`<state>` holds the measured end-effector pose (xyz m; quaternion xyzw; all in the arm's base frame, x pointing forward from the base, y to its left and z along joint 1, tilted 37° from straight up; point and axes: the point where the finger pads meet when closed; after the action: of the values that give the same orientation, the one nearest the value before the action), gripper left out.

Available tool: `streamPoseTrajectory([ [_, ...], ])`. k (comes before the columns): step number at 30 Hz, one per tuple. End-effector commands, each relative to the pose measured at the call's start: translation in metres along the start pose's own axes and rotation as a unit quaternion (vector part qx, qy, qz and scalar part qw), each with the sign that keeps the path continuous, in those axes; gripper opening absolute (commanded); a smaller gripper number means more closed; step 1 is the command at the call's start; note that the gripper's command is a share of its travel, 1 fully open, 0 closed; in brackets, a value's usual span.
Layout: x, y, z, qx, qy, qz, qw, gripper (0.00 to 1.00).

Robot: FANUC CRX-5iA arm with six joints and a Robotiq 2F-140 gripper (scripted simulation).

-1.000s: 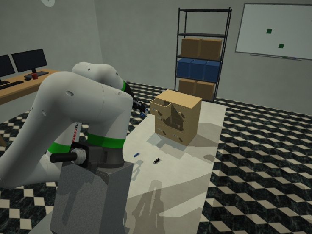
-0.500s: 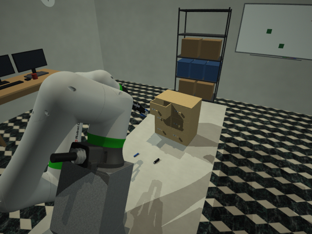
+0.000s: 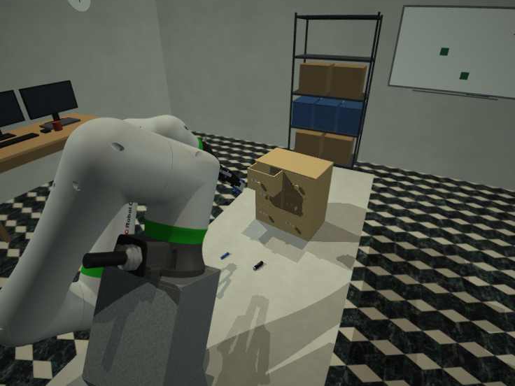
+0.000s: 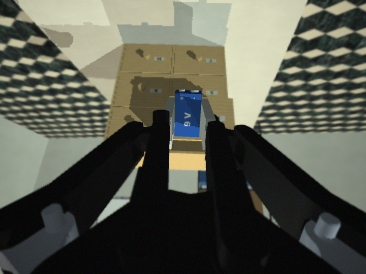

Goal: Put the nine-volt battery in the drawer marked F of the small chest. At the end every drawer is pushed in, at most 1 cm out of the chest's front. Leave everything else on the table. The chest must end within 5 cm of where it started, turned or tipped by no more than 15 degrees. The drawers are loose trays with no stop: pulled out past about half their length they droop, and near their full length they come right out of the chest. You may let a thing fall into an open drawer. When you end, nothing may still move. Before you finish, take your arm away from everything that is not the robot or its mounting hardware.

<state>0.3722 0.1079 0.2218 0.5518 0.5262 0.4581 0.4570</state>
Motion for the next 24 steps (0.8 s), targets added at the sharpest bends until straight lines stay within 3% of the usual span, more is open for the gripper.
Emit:
streamPoseTrajectory([
  [1,0.000,0.003,0.003,0.000,0.000,0.000,1.000,0.14],
  [24,-0.005,0.032,0.032,0.000,0.000,0.000,1.000,0.14],
])
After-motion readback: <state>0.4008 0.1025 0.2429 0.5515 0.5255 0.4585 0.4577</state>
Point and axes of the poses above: the point where the finger pads meet when closed, its own z axis out along the fingers, its own x axis across the jaws, y = z × x, and after that the axes turned 9 degrees about -z, right-handed
